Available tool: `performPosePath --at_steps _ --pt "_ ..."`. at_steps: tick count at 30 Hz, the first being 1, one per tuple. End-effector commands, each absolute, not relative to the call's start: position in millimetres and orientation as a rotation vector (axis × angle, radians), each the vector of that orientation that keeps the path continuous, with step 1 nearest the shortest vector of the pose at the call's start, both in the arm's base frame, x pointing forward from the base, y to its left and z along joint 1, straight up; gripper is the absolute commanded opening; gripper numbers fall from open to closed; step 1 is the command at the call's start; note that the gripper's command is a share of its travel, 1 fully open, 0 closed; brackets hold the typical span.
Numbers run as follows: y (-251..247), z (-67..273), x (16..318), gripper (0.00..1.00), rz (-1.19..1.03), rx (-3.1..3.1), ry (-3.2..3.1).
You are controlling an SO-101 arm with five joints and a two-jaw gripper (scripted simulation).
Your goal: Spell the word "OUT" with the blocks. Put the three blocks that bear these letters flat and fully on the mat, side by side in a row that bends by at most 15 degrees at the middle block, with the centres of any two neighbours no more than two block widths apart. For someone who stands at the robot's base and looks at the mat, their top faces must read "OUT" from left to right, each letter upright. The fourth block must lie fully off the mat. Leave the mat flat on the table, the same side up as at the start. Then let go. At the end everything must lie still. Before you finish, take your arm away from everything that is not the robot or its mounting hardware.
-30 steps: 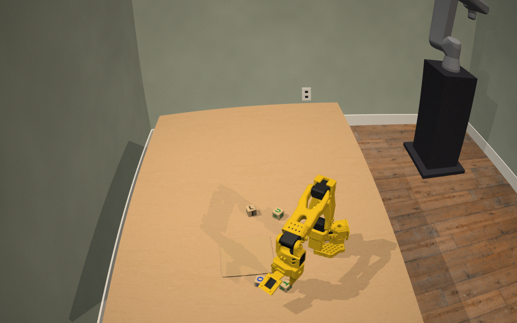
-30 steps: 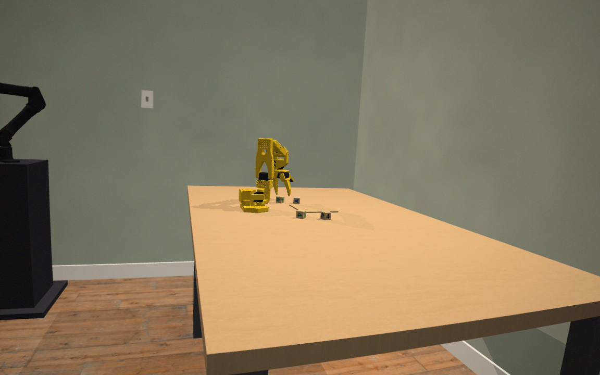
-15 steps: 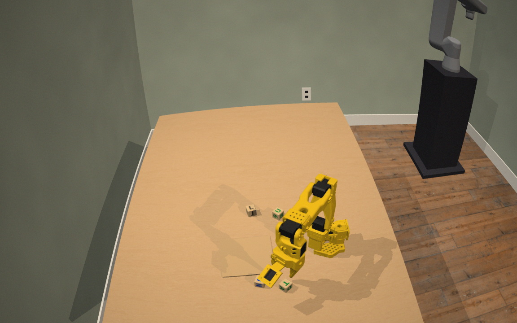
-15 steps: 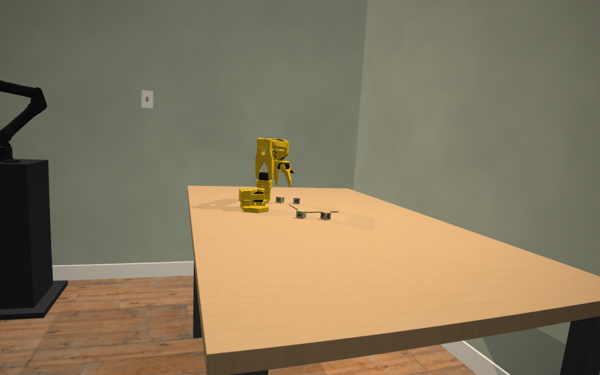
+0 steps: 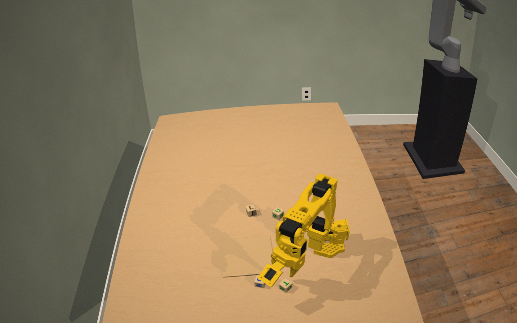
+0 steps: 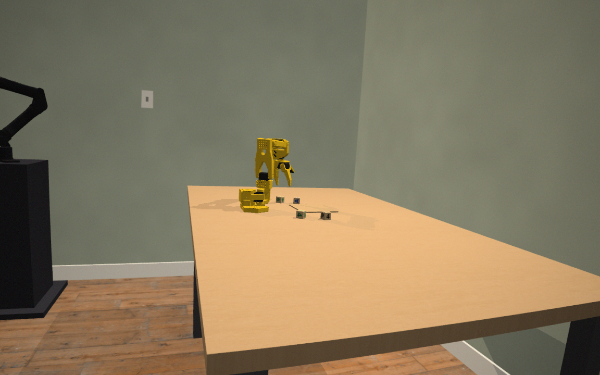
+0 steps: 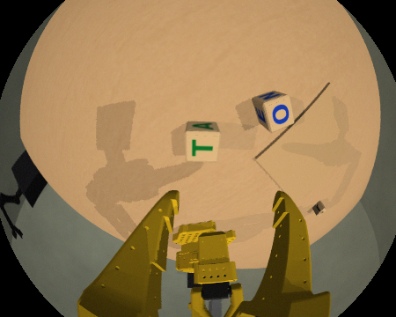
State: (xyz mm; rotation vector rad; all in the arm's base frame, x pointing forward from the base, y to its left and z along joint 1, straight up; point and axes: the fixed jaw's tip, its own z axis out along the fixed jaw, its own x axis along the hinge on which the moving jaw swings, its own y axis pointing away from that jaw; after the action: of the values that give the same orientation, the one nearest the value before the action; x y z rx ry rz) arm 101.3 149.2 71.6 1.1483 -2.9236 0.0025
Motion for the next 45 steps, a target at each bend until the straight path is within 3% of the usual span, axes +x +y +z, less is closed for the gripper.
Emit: performPosePath --at_steps 1,11,30,45 --pt "154.9 83.3 104.4 0.33 -0.06 1.171 -2.979" --pt "156.1 90.1 105.3 0.33 -0.098 1.184 -3.012" --pt "154.3 158.1 103.9 0.32 -0.527 1.302 -3.313" --pt "153.3 162.6 103.3 0.32 -0.558 1.314 -3.33"
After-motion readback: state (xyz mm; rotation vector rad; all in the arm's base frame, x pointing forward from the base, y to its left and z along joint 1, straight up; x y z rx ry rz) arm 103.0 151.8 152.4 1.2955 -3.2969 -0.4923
